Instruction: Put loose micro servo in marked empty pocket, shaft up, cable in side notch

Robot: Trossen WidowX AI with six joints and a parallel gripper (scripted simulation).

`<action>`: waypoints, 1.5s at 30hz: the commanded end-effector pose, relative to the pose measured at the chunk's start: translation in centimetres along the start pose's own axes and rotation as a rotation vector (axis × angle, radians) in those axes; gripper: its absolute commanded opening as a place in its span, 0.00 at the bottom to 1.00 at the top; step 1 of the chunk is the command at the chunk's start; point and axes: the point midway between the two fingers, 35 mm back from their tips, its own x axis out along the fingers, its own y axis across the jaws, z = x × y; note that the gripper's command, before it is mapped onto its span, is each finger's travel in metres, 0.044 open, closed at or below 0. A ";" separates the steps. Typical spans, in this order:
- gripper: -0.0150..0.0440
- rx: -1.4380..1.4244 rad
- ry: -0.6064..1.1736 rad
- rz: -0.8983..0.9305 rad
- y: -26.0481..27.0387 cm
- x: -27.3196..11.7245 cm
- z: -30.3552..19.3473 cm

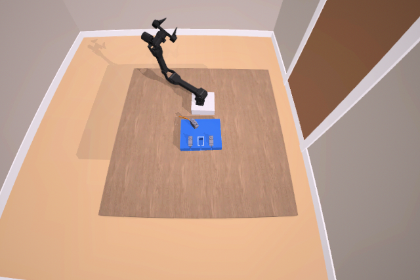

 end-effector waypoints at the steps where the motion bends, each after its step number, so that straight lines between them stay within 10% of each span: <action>1: 1.00 0.021 0.025 0.001 0.2 0.4 -1.0; 45: 1.00 0.558 0.371 0.059 8.2 3.9 -13.4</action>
